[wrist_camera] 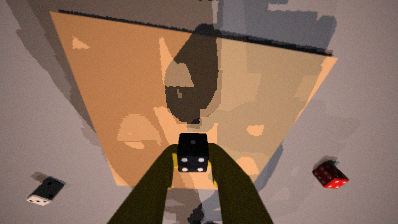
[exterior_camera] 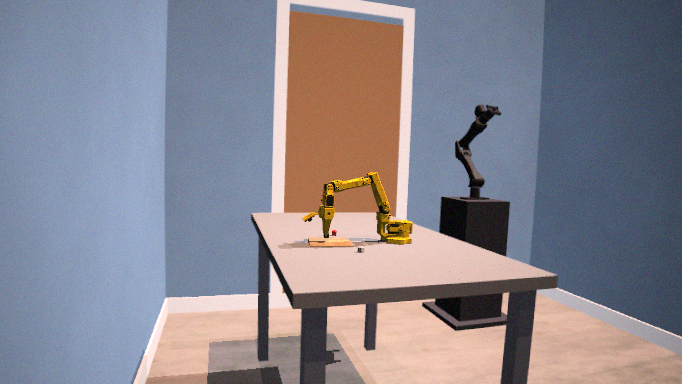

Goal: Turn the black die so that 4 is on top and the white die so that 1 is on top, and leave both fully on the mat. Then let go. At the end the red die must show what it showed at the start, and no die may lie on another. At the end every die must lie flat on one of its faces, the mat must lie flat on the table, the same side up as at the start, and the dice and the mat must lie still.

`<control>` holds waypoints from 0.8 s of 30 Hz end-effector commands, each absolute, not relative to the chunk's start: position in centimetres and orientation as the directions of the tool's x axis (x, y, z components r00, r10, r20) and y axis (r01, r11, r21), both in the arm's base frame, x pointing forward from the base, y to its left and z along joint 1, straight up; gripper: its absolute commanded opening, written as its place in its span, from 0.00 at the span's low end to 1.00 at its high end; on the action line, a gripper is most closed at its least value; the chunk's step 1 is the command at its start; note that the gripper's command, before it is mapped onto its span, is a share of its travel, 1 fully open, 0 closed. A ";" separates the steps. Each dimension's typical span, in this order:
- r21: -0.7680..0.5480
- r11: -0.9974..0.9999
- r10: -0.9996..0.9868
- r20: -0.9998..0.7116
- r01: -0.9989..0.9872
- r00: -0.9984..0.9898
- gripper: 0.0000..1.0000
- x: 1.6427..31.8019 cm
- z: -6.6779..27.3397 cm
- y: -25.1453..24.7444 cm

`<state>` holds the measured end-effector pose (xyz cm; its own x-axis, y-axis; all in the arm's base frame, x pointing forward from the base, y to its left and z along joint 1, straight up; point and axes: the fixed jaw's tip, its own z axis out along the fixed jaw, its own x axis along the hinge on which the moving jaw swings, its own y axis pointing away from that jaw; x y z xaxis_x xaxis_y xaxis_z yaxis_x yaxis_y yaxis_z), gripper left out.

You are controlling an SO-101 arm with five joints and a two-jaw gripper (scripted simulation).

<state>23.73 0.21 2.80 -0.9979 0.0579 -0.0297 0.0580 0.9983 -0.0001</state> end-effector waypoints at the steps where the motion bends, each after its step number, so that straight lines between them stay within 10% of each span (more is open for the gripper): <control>1: 0.002 0.998 0.067 -0.066 0.067 -0.996 0.00 24.1 3.4 0.0; 24: 0.002 0.998 0.067 -0.066 0.067 -0.996 0.00 24.2 2.4 0.0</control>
<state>23.75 0.21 2.06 -0.9978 0.0579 -0.0316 0.0580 0.9983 0.0000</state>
